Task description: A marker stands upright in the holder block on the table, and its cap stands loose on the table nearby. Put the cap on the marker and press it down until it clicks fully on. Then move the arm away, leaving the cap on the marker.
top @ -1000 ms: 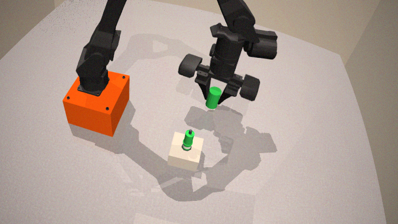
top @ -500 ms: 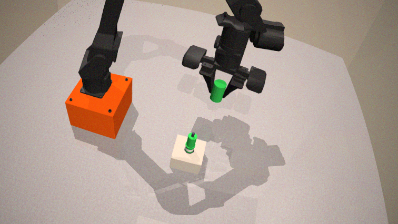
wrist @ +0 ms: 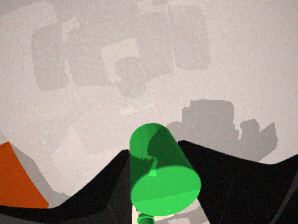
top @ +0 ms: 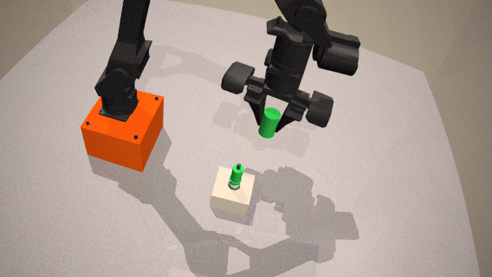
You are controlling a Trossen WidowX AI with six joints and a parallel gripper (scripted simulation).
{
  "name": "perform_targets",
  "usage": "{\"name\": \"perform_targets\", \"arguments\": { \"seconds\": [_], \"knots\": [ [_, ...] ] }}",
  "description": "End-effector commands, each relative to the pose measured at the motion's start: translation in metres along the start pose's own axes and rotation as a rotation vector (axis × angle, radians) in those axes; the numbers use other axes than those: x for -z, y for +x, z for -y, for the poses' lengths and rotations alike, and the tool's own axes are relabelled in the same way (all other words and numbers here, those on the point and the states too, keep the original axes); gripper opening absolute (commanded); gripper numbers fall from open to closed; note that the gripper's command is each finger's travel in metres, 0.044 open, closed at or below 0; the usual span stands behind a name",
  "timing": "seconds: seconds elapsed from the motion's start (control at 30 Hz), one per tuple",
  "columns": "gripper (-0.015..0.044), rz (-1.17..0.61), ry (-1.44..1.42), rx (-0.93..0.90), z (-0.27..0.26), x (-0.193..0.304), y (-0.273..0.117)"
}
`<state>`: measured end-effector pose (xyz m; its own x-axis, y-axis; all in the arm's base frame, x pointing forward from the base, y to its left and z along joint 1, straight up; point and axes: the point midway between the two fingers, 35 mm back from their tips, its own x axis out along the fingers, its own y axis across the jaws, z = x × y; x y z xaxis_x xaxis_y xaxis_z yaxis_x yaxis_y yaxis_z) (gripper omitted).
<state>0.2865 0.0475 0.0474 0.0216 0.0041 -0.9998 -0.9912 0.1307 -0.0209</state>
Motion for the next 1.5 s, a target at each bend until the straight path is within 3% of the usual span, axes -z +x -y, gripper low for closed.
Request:
{"name": "perform_targets", "arguments": {
  "seconds": [0.0,1.07,1.47],
  "knots": [
    [0.0000,-0.007,0.007,0.006,0.001,0.014,-0.006],
    [0.0000,-0.008,-0.023,0.004,-0.014,0.109,-0.040],
    [0.0000,-0.008,-0.024,0.004,-0.016,0.113,-0.035]
  ]
}}
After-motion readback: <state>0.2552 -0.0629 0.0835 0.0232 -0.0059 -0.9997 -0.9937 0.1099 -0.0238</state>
